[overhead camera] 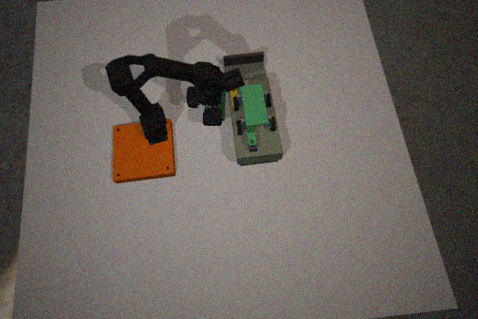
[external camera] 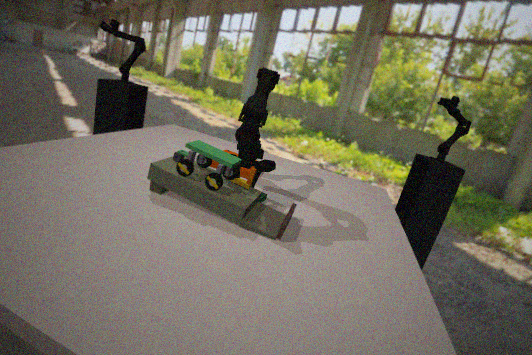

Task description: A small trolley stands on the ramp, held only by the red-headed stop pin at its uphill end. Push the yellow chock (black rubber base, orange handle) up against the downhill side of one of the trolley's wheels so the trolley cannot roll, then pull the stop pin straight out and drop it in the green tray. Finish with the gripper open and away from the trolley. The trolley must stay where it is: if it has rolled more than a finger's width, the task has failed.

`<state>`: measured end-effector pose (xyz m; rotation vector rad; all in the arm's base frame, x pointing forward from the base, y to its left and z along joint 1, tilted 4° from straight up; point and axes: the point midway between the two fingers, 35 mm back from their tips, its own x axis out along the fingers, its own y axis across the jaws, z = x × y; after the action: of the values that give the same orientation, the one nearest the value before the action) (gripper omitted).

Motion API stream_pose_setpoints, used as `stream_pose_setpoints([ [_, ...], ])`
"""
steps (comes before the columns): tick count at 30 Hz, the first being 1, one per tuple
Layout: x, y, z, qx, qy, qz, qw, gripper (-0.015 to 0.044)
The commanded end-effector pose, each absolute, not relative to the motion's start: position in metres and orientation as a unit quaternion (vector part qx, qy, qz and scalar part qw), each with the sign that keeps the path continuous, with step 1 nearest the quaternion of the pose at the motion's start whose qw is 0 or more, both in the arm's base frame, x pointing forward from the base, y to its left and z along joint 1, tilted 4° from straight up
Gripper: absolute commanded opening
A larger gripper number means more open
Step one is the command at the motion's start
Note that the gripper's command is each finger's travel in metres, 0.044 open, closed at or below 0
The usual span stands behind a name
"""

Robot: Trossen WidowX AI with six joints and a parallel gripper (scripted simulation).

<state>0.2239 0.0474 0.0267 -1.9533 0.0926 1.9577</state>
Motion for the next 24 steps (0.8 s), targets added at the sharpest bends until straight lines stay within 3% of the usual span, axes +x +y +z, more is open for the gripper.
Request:
stream_pose_setpoints([
  [1,0.224,0.048,0.027,-0.694,0.033,0.695,0.186,0.0340],
  [14,0.221,0.046,0.052,-0.693,0.030,0.696,0.186,0.0340],
  [18,0.221,0.045,0.061,-0.693,0.030,0.696,0.186,0.0440],
  [24,0.220,0.044,0.078,-0.693,0.030,0.696,0.186,0.0440],
])
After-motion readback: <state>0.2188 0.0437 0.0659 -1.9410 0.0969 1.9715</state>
